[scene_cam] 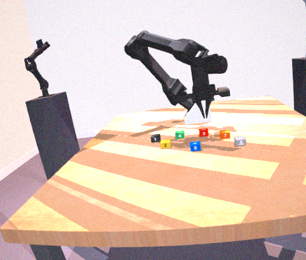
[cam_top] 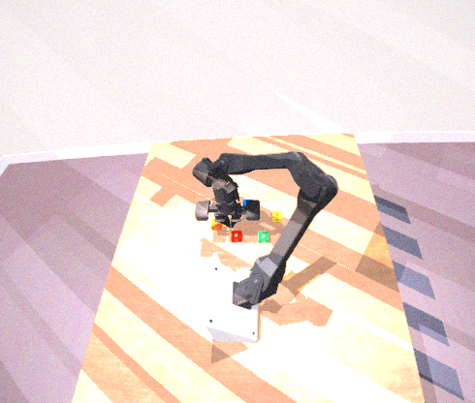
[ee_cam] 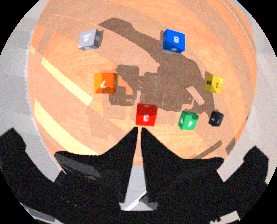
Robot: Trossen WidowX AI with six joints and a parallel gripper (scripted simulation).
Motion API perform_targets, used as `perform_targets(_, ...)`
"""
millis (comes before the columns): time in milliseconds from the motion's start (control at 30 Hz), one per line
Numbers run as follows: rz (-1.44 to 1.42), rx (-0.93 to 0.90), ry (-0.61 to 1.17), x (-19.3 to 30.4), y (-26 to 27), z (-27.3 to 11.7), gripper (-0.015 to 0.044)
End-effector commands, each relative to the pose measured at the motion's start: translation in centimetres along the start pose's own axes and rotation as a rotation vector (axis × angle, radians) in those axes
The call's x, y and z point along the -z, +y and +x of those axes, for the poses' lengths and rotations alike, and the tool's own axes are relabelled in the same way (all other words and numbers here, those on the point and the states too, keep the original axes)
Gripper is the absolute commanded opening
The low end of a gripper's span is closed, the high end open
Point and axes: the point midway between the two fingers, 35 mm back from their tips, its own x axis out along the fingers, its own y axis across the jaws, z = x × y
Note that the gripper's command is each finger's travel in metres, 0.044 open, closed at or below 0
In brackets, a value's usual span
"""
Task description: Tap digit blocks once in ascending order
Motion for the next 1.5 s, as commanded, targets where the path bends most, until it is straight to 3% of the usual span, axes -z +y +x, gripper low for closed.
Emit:
perform_targets(0, -0.012, 0.009, -0.002, 0.4, -0.1, 1.9, 0.0020)
perform_targets(1033, -0.012, 0.011, -0.002, 0.3, -0.1, 4.9, 0.0020)
perform_targets(1167, -0.012, 0.009, -0.002, 0.3, -0.1, 2.1, 0.0020)
perform_targets(1367, -0.013, 0.009, -0.002, 0.3, -0.1, 1.6, 0.0020)
perform_targets(1467, -0.014, 0.005, -0.002, 0.1, 0.2, -2.1, 0.0020)
